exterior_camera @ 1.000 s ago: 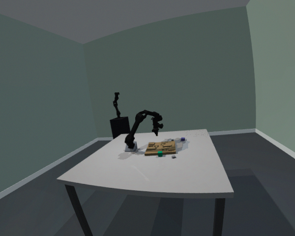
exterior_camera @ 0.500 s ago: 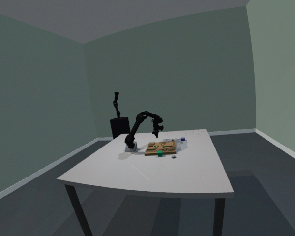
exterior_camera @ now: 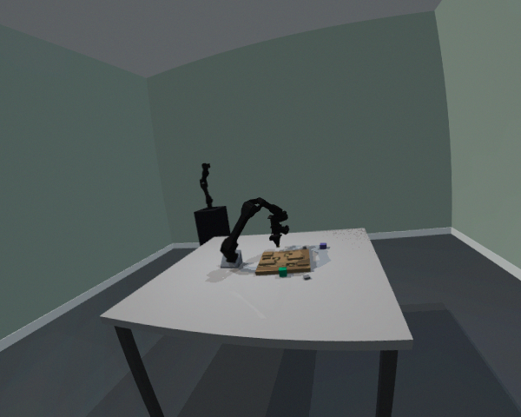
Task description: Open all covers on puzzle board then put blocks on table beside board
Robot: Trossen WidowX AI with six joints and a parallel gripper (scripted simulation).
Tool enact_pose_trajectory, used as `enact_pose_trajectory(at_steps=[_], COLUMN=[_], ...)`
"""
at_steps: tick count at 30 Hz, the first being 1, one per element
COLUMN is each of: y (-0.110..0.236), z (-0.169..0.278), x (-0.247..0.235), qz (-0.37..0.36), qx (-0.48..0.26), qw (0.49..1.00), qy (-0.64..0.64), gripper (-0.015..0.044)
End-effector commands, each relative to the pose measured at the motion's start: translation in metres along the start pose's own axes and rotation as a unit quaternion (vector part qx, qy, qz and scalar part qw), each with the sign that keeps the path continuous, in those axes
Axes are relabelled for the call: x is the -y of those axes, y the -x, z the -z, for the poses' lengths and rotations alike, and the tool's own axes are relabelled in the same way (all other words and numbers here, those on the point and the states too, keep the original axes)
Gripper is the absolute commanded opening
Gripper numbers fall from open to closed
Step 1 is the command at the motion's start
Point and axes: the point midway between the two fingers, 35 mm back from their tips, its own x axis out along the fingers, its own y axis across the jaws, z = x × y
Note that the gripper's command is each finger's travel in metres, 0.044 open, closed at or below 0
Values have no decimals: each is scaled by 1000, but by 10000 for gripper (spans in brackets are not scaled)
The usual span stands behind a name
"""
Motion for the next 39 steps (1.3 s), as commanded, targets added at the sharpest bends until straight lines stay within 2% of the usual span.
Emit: enact_pose_trajectory(at_steps=[1,11,23,36,37,39], y=[-13,-28,-28,-24,-23,-17], z=[3,5,5,4,3,3], x=[3,5,5,4,4,3], qz=[8,8,8,4,4,4], qx=[-4,-4,-4,-3,-3,-3], qw=[1000,1000,1000,1000,1000,1000], qy=[5,5,5,1,1,1], gripper=[80,80,80,421,440,440])
